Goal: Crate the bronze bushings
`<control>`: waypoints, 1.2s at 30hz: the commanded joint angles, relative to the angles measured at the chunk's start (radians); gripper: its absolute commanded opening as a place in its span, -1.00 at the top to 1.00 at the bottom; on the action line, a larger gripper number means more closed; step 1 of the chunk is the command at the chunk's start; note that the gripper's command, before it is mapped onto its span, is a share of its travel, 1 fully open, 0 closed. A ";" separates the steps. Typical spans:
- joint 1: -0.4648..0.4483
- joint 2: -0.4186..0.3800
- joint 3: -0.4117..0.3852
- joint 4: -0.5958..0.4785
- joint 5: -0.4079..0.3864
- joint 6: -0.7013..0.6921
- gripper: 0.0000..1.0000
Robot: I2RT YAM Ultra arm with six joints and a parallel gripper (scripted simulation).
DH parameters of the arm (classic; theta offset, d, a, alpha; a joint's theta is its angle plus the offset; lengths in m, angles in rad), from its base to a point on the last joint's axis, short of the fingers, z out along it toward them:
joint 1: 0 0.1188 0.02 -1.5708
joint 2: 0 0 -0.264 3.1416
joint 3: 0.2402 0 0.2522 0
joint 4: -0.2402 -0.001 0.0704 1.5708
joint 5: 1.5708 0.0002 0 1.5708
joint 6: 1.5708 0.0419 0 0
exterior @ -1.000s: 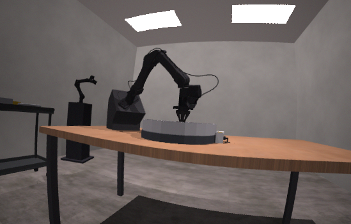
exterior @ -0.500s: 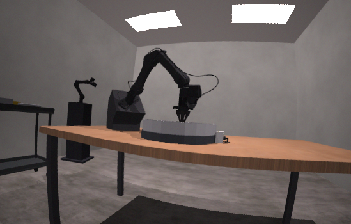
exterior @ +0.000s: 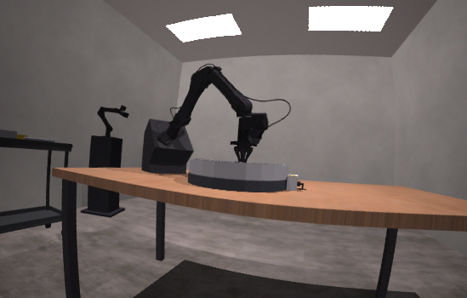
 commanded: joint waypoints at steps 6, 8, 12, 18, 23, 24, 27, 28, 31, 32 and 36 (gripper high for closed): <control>0.024 -0.053 0.031 -0.039 0.016 0.014 0.68; 0.033 -0.070 0.038 -0.065 0.022 0.021 0.68; 0.054 -0.100 0.057 -0.119 0.036 0.037 0.68; 0.065 -0.109 0.071 -0.146 0.044 0.046 0.68; 0.066 -0.106 0.073 -0.150 0.045 0.047 0.68; 0.066 -0.108 0.073 -0.151 0.045 0.046 0.68; 0.066 -0.105 0.074 -0.151 0.045 0.045 0.68; 0.066 -0.105 0.074 -0.151 0.045 0.045 0.68; 0.066 -0.105 0.074 -0.151 0.045 0.045 0.68; 0.066 -0.105 0.074 -0.151 0.045 0.045 0.68; 0.066 -0.105 0.074 -0.151 0.045 0.045 0.68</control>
